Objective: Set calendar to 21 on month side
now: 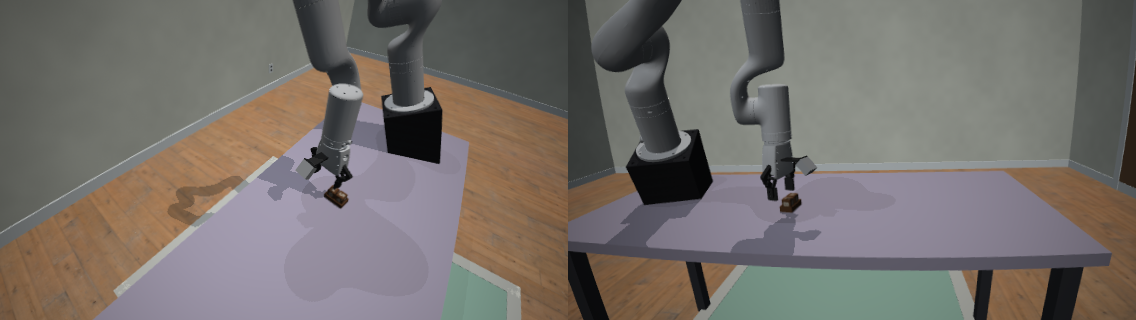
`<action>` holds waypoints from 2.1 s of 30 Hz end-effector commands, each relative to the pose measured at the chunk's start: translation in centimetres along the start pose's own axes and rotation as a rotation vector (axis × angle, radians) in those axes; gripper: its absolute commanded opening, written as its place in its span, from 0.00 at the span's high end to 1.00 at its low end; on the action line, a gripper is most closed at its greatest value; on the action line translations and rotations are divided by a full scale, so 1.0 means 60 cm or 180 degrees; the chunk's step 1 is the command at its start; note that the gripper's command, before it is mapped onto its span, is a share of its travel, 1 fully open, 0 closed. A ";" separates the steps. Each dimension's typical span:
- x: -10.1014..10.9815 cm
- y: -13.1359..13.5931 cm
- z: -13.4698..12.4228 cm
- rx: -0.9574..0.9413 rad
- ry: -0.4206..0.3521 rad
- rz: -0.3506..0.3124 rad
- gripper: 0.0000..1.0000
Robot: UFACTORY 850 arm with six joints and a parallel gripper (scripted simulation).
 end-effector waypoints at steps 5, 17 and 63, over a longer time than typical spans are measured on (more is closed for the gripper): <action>0.001 0.003 -0.009 -0.0222 0.0059 0.0009 0.00; 0.000 0.011 -0.037 -0.0875 0.0058 0.0016 0.00; -0.001 0.028 -0.096 -0.2539 0.0054 0.0031 0.00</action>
Point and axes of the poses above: the point where the finger pads meet when closed, its own x axis back along the fingers, its own y axis across the jaws, z = x × y, the point moved 10 cm from there along x, back along the fingers, and after that the axes turned 5 degrees about x, right-handed, at the moved point
